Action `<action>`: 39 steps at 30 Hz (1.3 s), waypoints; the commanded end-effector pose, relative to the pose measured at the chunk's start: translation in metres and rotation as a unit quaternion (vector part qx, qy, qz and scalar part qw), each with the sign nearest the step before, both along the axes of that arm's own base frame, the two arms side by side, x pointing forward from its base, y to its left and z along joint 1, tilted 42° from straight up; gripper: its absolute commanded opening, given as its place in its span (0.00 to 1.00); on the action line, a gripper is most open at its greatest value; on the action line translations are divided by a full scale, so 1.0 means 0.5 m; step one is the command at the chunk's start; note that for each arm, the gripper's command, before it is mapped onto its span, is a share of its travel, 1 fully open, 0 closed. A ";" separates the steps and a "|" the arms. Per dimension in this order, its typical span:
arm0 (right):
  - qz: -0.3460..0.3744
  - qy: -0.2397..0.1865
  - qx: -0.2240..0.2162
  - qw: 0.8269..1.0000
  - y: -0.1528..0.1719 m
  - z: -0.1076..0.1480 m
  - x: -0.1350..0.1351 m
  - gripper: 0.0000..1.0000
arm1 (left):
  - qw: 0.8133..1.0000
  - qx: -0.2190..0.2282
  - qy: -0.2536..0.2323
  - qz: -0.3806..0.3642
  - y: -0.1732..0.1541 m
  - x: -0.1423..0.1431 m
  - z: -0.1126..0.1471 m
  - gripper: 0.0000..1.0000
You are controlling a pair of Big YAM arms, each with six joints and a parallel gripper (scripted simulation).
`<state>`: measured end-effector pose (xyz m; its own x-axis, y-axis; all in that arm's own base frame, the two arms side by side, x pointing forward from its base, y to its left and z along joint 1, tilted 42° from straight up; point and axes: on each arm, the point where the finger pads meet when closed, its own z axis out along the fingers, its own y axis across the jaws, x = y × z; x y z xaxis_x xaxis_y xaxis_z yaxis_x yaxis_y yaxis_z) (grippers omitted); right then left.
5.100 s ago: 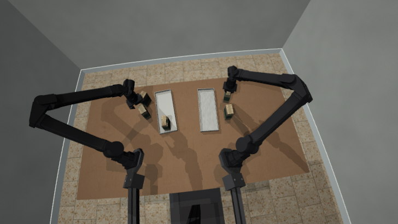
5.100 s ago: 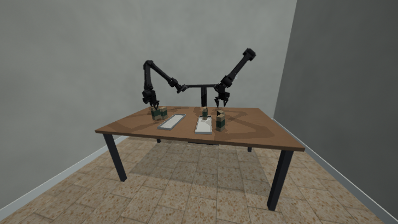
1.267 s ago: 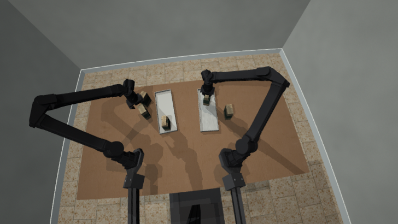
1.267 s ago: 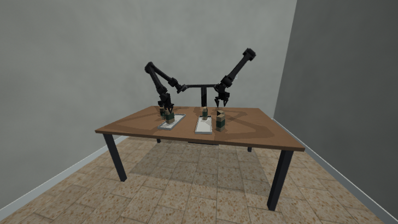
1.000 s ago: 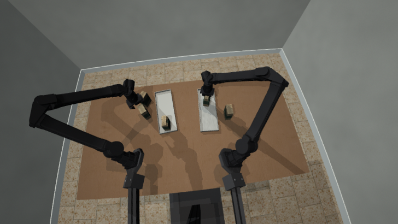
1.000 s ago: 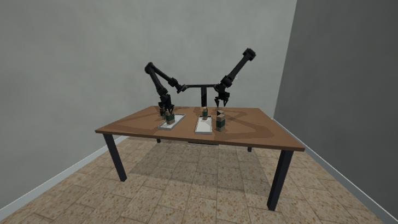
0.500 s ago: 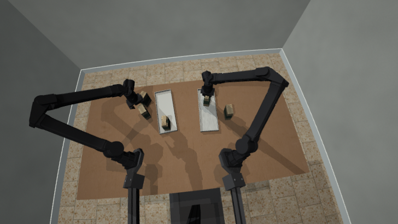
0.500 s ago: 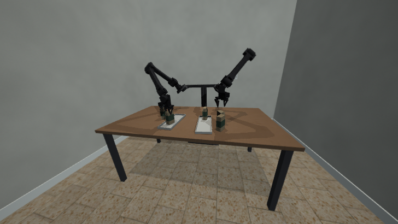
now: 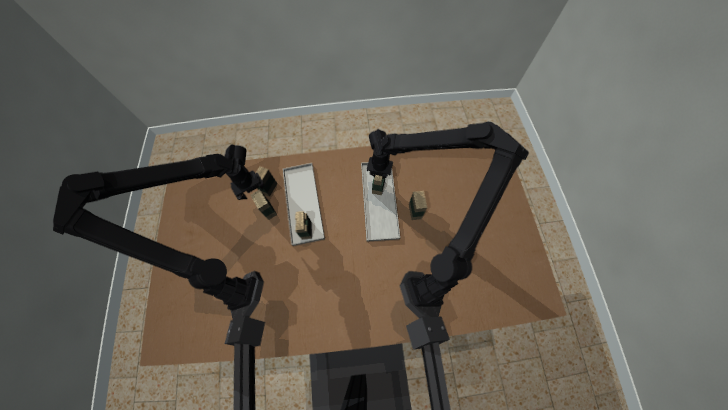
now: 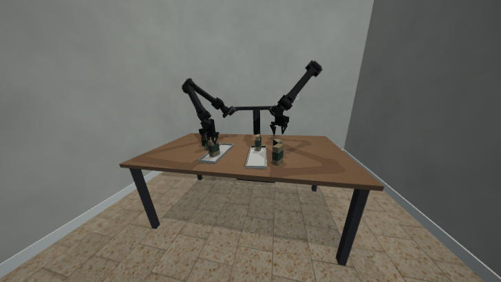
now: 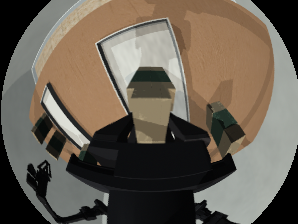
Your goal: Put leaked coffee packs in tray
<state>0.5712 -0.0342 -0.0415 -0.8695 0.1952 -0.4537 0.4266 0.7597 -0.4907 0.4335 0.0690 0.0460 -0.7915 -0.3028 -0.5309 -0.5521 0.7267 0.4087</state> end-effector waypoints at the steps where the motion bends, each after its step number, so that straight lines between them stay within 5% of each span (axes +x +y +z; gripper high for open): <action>1: 0.019 -0.024 0.004 1.000 0.041 0.031 0.034 0.23 | 1.000 -0.002 -0.010 0.003 -0.004 0.011 0.012 0.76; 35: 0.013 -0.028 0.005 0.999 0.022 0.033 0.041 0.23 | 1.000 -0.002 -0.010 0.003 -0.004 0.011 0.012 0.76; 36: 0.013 -0.029 0.005 0.999 0.022 0.034 0.041 0.76 | 1.000 -0.002 -0.010 0.003 -0.004 0.011 0.012 0.76; 39: 0.006 -0.013 0.002 1.000 0.010 0.011 0.021 0.76 | 1.000 -0.002 -0.010 0.003 -0.004 0.011 0.012 0.76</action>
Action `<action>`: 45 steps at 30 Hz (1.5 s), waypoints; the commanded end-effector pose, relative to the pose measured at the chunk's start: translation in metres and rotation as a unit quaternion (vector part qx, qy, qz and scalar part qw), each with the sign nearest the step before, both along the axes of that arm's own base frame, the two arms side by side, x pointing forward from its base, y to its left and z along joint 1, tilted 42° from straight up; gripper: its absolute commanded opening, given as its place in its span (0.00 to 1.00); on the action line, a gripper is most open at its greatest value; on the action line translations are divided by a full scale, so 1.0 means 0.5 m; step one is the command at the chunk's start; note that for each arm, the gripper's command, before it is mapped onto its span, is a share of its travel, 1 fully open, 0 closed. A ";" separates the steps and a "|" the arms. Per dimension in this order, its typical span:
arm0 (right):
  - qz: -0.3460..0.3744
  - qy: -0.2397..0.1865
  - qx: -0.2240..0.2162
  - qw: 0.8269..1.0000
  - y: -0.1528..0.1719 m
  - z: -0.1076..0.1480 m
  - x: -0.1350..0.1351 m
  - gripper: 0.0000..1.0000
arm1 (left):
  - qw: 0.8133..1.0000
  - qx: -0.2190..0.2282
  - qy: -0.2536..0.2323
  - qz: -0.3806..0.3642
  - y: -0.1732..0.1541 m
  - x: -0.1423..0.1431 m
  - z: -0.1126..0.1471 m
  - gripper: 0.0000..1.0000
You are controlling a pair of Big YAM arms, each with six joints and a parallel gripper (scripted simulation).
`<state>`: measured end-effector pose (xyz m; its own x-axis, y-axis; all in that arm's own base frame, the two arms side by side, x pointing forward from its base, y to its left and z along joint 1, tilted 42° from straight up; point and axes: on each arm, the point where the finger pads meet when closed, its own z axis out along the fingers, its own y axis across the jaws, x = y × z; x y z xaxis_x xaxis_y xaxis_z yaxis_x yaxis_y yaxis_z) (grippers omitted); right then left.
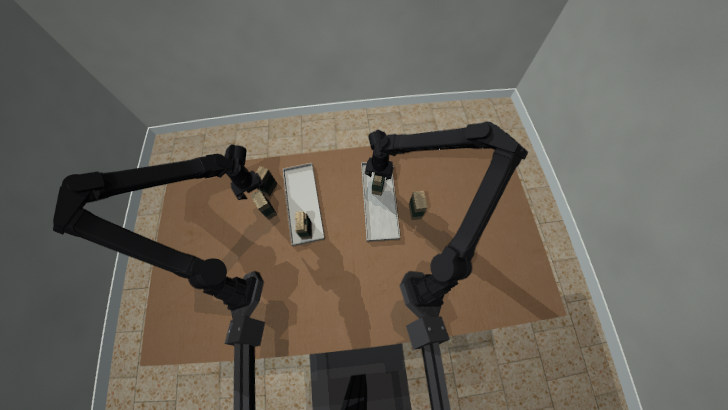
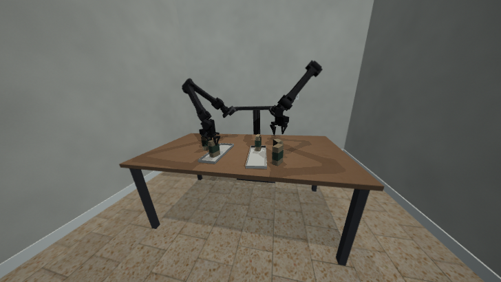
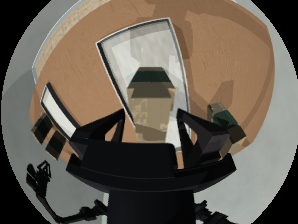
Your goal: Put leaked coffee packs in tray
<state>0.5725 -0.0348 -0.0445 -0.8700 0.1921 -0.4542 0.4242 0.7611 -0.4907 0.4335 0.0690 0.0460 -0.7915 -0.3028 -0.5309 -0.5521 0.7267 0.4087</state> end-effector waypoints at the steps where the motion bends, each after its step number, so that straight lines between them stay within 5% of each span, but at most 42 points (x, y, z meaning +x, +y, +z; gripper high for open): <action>1: 0.004 -0.013 0.003 1.000 0.011 0.017 0.018 0.76 | 1.000 -0.002 -0.010 0.003 -0.004 0.011 0.012 0.76; 34: 0.004 -0.013 0.003 1.000 0.011 0.017 0.018 0.76 | 1.000 -0.002 -0.010 0.003 -0.004 0.011 0.012 0.76; 45: 0.010 -0.030 0.007 0.999 0.130 0.163 -0.006 0.76 | 1.000 -0.002 -0.010 0.003 -0.004 0.011 0.012 0.76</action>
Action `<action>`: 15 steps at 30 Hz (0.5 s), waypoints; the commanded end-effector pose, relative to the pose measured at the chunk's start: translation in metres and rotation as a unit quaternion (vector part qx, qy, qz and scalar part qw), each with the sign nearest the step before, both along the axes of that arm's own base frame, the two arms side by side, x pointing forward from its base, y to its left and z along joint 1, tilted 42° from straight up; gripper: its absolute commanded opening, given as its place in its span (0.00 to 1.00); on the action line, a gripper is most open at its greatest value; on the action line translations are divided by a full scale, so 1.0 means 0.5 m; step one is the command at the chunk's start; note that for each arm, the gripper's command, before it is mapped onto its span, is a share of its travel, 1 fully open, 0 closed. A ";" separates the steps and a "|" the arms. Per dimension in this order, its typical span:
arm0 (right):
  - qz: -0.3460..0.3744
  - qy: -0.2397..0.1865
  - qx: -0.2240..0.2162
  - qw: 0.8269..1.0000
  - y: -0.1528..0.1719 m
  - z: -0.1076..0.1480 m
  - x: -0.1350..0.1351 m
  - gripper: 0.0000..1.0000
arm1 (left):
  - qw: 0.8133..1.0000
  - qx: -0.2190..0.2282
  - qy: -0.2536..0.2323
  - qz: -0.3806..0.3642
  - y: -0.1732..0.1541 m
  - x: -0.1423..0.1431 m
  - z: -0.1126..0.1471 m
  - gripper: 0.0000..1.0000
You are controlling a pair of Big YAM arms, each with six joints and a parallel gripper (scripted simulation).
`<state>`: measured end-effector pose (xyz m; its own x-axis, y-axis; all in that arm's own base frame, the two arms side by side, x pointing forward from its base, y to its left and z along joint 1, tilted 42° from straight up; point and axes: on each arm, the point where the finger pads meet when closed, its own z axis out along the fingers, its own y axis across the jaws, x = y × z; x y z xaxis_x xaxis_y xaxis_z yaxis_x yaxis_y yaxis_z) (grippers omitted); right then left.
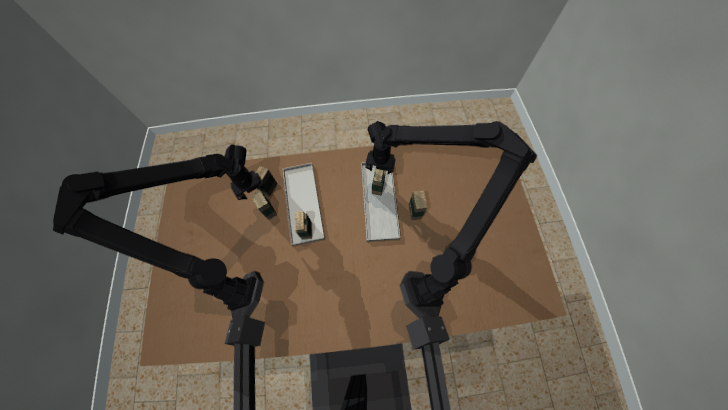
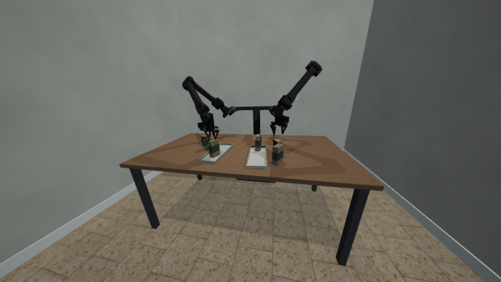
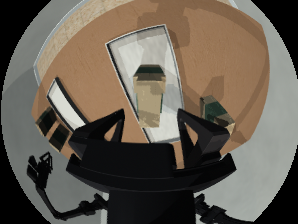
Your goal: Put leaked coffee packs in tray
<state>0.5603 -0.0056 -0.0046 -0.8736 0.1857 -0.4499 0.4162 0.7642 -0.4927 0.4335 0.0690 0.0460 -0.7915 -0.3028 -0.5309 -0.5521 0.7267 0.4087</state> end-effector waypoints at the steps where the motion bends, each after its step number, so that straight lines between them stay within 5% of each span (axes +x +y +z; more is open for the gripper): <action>1: 0.006 -0.033 0.007 0.999 0.082 0.096 0.014 0.76 | 1.000 -0.002 -0.010 0.003 -0.004 0.011 0.012 0.76; 10: -0.014 0.004 -0.002 1.000 0.032 0.036 -0.025 0.76 | 1.000 -0.002 -0.010 0.003 -0.004 0.011 0.012 0.76; 13: 0.006 -0.033 0.008 0.999 0.086 0.101 0.012 0.76 | 1.000 -0.002 -0.010 0.003 -0.004 0.011 0.012 0.76; 15: 0.006 -0.031 0.008 0.999 0.085 0.099 0.010 0.76 | 1.000 -0.002 -0.010 0.003 -0.004 0.011 0.012 0.76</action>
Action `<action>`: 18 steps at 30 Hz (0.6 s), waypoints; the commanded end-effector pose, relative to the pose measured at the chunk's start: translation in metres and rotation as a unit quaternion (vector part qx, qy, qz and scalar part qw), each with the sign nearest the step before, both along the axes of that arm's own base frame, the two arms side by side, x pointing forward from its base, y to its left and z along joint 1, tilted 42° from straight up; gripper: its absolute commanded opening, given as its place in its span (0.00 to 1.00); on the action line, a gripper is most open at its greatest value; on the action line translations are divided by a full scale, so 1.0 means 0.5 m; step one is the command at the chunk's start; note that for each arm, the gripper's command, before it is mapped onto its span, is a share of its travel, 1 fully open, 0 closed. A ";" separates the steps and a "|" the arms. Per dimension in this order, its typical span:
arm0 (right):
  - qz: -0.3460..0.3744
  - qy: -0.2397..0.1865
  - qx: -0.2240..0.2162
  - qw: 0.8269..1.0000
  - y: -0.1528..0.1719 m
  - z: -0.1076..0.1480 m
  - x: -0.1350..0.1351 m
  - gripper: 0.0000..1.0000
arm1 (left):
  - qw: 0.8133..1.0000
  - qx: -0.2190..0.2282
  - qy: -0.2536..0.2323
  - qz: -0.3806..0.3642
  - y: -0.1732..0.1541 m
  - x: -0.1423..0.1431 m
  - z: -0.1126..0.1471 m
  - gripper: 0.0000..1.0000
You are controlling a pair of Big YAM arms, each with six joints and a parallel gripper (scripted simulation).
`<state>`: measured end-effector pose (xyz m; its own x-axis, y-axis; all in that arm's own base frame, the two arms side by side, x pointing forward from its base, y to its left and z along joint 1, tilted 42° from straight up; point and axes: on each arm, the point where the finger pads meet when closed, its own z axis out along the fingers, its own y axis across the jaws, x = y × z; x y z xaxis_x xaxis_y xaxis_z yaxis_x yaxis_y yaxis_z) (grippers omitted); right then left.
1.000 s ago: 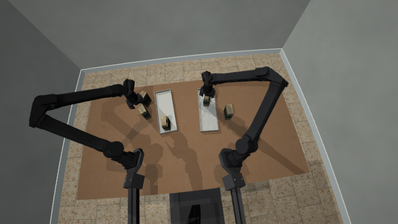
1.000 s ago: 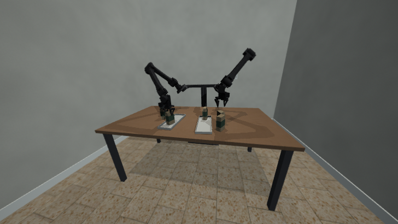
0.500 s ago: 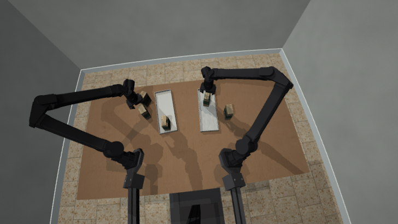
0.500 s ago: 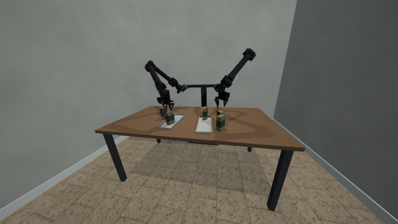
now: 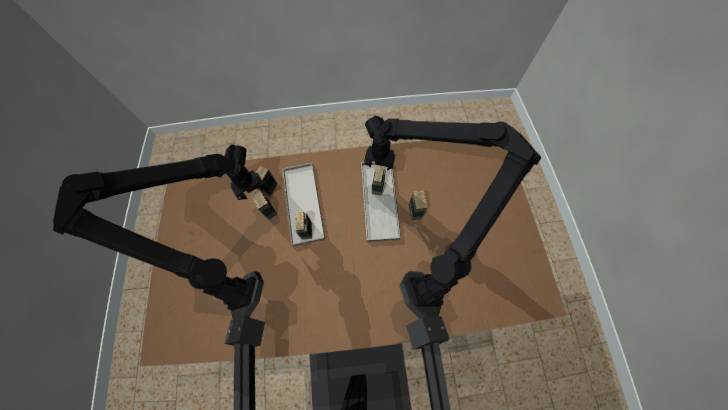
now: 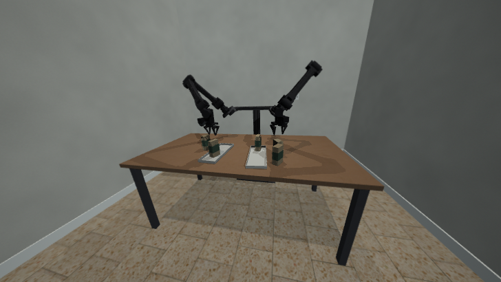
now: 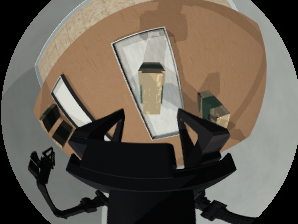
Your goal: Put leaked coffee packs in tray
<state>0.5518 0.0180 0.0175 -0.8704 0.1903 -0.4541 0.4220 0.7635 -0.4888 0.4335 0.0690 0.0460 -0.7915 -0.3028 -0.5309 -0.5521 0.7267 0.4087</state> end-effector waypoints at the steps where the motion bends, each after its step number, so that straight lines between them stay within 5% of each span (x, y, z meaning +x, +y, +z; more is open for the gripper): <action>1: 0.008 -0.025 0.006 1.000 0.037 0.050 0.021 0.76 | 1.000 -0.002 -0.010 0.003 -0.004 0.011 0.012 0.76; 18: 0.003 -0.014 0.003 1.000 0.013 0.024 0.016 0.76 | 1.000 -0.002 -0.010 0.003 -0.004 0.011 0.012 0.76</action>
